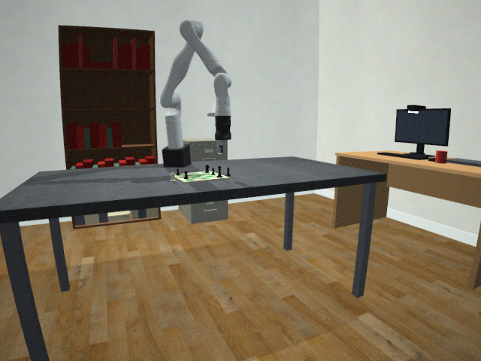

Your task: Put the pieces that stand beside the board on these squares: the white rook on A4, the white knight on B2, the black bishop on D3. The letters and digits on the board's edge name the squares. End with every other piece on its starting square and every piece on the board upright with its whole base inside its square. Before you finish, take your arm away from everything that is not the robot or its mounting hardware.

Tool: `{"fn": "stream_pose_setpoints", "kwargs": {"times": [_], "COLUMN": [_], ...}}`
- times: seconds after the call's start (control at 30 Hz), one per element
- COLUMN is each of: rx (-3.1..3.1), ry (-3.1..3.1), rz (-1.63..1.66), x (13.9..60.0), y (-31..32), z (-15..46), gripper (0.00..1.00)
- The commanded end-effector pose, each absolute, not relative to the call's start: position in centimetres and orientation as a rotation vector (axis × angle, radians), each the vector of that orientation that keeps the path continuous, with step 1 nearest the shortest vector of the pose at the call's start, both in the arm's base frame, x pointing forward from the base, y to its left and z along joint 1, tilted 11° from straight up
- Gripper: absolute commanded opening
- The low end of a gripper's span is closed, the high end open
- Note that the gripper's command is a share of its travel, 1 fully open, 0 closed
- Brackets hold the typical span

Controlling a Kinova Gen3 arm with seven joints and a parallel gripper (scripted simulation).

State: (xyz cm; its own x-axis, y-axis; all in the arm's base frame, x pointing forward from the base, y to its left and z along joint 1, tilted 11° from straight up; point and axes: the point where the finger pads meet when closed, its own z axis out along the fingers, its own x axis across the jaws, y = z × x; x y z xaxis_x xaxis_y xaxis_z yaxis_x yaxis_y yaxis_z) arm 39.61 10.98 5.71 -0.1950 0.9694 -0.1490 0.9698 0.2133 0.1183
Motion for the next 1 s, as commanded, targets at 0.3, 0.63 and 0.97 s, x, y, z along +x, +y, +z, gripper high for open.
{"fn": "stream_pose_setpoints", "kwargs": {"times": [0.3, 0.63, 0.97], "rx": [1.621, 1.396, 1.188], "ry": [2.469, 2.605, 2.706], "rz": [-0.031, -0.054, -0.074], "x": [43.7, 46.6, 48.8], "y": [5.8, 1.2, -3.6], "z": [7.0, 8.2, 9.4], "gripper": [0.00, 0.00, 0.00]}}
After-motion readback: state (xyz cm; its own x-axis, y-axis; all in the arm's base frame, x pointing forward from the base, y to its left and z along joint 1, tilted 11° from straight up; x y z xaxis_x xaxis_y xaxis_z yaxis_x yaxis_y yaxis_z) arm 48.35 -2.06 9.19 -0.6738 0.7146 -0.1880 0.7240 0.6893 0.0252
